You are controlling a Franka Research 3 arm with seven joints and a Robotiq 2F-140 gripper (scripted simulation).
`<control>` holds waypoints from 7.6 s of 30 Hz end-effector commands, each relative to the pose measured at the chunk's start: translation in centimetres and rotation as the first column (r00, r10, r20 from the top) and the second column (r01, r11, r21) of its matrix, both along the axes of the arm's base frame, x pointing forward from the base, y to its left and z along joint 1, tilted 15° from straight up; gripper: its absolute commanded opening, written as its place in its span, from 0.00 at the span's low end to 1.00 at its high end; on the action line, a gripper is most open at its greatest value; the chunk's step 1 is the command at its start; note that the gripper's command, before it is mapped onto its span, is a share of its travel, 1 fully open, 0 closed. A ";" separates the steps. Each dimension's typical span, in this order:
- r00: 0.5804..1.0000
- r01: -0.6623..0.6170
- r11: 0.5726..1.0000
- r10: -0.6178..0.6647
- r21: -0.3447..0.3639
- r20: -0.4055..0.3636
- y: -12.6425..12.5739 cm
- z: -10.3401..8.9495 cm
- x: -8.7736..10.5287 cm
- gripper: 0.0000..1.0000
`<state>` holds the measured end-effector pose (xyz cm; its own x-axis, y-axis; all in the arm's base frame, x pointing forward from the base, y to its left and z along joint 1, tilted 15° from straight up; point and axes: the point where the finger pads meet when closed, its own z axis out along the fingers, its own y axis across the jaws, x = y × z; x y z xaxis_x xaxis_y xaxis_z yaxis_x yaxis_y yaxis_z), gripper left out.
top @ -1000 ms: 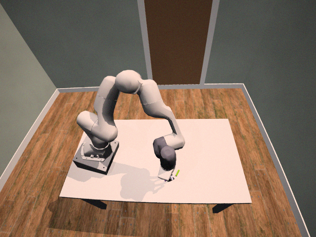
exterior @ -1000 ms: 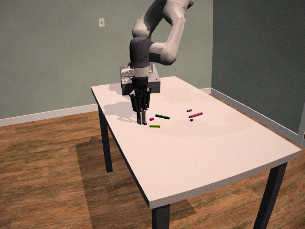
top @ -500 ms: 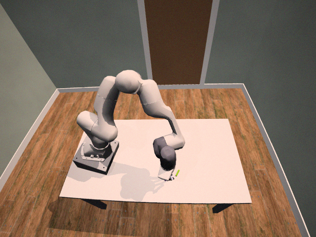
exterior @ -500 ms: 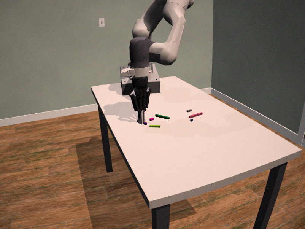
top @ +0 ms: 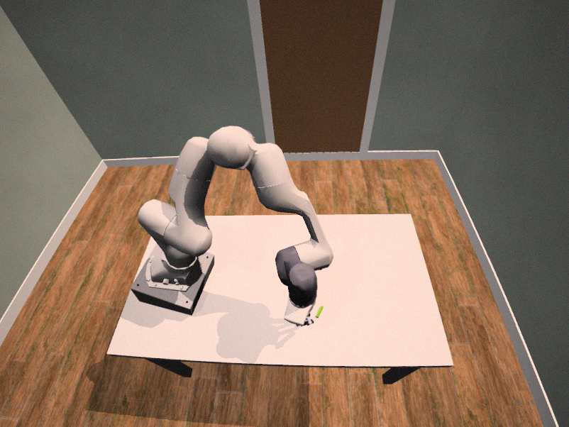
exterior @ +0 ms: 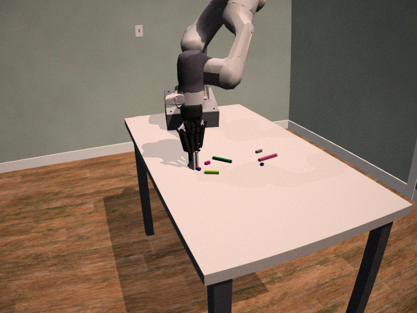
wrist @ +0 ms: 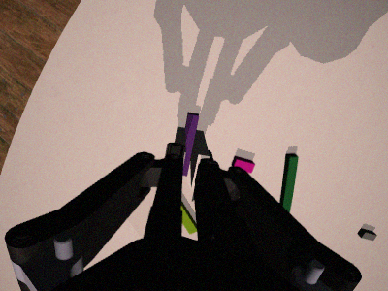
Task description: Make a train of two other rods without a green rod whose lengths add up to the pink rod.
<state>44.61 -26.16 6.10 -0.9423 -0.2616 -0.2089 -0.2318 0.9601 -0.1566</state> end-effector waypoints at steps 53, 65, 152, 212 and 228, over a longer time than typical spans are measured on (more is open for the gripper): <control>0.975 -0.222 0.974 0.221 -0.053 -0.030 5.1 9.5 -1.0 0.03; 0.862 -0.506 0.856 0.499 -0.108 -0.088 10.8 9.0 0.2 0.03; 0.235 -0.967 0.194 0.927 -0.163 -0.291 24.2 -0.7 2.1 0.03; 0.228 -0.969 0.187 0.929 -0.163 -0.293 24.0 -0.7 2.3 0.03; 0.228 -0.969 0.187 0.929 -0.163 -0.293 24.0 -0.7 2.3 0.03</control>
<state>46.73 -2.18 5.34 0.0501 -0.9916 0.1192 -0.9692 -0.0771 -0.2338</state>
